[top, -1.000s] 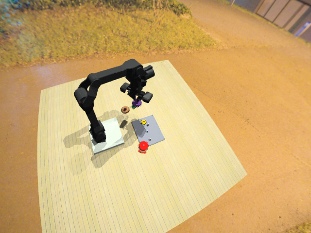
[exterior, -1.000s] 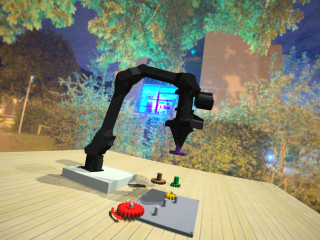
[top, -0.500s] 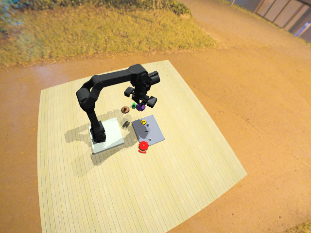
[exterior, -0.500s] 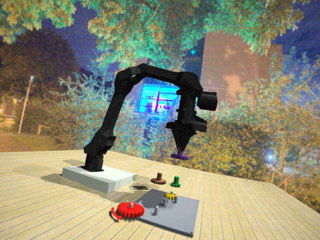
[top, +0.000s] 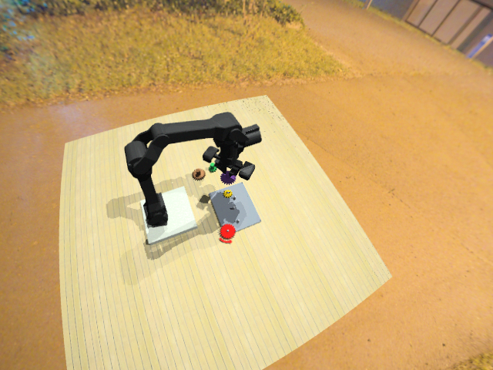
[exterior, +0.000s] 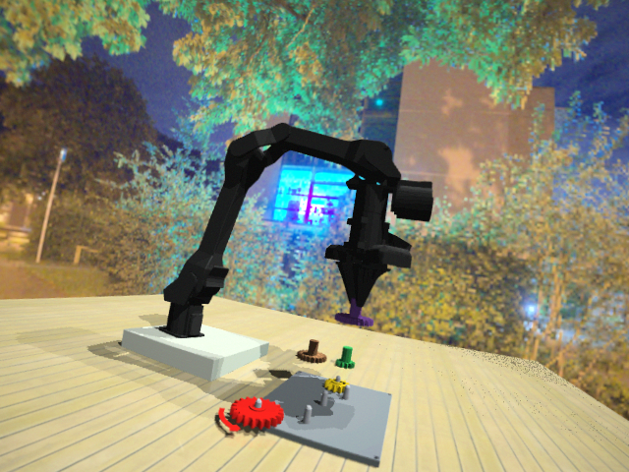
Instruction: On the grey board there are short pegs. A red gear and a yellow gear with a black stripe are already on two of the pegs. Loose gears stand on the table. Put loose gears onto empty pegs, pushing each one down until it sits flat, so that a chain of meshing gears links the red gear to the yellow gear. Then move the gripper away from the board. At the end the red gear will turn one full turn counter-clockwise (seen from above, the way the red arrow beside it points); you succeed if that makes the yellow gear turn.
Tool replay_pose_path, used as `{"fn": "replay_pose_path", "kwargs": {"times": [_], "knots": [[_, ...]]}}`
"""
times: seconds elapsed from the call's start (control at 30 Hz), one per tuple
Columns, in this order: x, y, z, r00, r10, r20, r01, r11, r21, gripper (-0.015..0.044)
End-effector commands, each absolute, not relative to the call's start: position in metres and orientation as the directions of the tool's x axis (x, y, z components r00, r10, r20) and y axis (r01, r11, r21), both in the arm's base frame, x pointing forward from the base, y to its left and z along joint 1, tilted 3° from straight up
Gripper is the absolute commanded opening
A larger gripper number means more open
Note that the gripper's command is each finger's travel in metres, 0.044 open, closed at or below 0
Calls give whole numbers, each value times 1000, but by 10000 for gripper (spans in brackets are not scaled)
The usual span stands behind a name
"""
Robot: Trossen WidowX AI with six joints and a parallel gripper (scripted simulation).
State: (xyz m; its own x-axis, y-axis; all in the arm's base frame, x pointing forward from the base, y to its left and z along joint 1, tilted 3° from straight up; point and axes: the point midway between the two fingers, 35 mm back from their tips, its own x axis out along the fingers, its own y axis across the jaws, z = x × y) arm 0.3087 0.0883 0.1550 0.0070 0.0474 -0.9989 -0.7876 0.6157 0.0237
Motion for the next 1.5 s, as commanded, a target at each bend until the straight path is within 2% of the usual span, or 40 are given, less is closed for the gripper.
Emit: {"fn": "replay_pose_path", "kwargs": {"times": [0.0, 1.47], "knots": [[312, 80, 150, 3, 44, -999, -789, 614, 25, 0], [330, -27, 104, 0, 34, -999, -787, 617, 21, 0]]}}
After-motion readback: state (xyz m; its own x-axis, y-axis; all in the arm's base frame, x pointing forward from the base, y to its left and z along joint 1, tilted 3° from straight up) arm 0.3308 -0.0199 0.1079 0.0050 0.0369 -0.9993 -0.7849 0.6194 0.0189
